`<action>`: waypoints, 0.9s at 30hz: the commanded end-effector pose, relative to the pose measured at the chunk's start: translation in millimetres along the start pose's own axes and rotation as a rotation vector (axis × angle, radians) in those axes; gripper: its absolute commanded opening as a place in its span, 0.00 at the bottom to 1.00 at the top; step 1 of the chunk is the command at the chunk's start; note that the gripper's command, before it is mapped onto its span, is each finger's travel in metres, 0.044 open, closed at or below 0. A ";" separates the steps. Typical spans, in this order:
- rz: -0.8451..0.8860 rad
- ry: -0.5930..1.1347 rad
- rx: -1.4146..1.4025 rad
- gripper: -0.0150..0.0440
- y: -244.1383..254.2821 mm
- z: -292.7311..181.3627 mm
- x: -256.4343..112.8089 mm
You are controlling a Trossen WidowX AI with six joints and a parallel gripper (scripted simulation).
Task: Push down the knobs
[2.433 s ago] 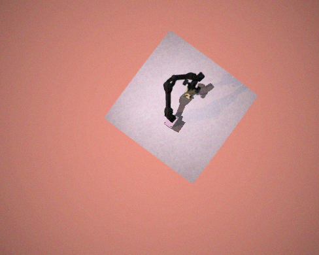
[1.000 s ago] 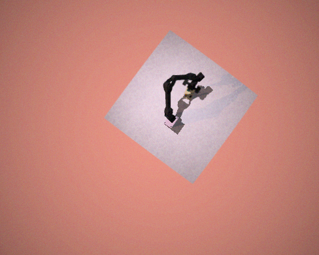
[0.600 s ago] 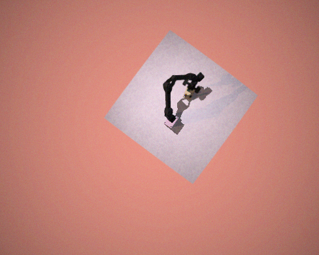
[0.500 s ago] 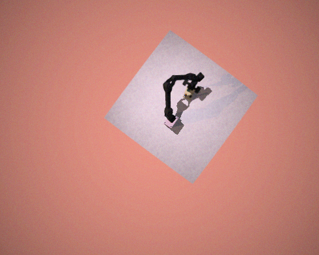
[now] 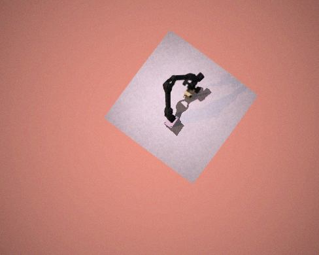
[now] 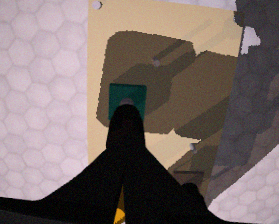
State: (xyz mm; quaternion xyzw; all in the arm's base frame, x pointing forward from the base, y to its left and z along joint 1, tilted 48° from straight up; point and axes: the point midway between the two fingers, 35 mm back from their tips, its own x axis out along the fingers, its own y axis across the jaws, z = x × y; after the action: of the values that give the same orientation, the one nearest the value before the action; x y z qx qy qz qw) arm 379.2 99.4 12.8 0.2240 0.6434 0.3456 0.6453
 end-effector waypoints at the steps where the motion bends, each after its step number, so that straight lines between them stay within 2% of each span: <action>1: 0.000 0.020 -0.020 0.25 2.8 1.1 16.0; 27: 0.001 0.020 -0.020 0.25 2.9 1.0 23.3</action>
State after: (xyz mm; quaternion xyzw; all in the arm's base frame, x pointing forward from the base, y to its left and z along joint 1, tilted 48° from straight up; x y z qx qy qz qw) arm 378.8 101.6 10.4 0.2269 0.6424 0.3432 0.6465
